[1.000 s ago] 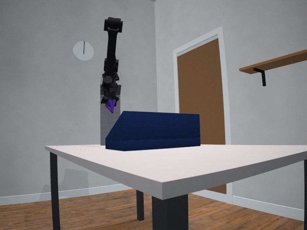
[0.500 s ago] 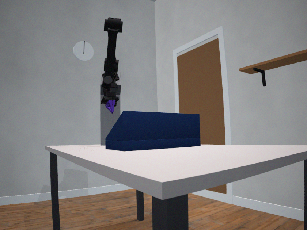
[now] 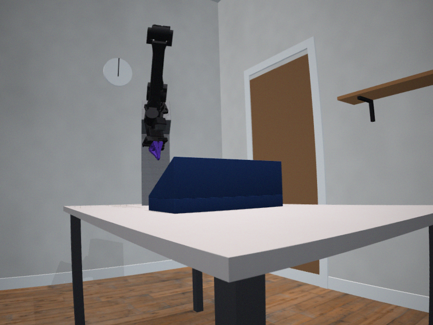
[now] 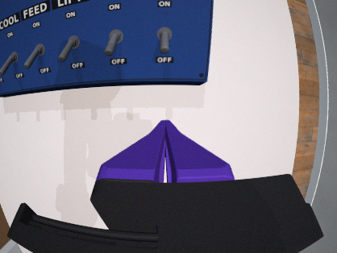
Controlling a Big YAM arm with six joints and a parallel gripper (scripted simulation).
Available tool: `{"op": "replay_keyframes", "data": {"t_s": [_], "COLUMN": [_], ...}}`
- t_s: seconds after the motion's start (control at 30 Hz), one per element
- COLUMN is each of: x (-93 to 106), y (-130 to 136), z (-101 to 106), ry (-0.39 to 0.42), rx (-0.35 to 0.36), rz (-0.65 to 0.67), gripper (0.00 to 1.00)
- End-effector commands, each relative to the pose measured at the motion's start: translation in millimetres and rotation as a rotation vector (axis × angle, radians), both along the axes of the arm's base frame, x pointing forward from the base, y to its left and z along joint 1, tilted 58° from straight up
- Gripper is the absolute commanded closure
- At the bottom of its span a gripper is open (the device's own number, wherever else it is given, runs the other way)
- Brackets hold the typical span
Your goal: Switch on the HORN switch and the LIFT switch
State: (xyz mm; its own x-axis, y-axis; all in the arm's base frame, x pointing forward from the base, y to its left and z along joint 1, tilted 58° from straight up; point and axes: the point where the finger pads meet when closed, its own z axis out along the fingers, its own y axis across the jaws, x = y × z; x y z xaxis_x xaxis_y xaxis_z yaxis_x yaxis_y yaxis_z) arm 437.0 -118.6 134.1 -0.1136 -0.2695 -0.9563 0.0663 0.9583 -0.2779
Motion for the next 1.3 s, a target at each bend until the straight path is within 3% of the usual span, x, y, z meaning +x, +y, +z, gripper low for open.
{"op": "replay_keyframes", "data": {"t_s": [0.0, 0.53, 1.27], "x": [-8.7, 17.3, 89.0], "y": [4, 4, -2], "z": [-11, -8, -16], "ry": [0.029, 0.015, 0.017], "rx": [0.000, 0.000, 0.013], "rz": [0.005, 0.011, 0.010], "gripper": [1.00, 1.00, 1.00]}}
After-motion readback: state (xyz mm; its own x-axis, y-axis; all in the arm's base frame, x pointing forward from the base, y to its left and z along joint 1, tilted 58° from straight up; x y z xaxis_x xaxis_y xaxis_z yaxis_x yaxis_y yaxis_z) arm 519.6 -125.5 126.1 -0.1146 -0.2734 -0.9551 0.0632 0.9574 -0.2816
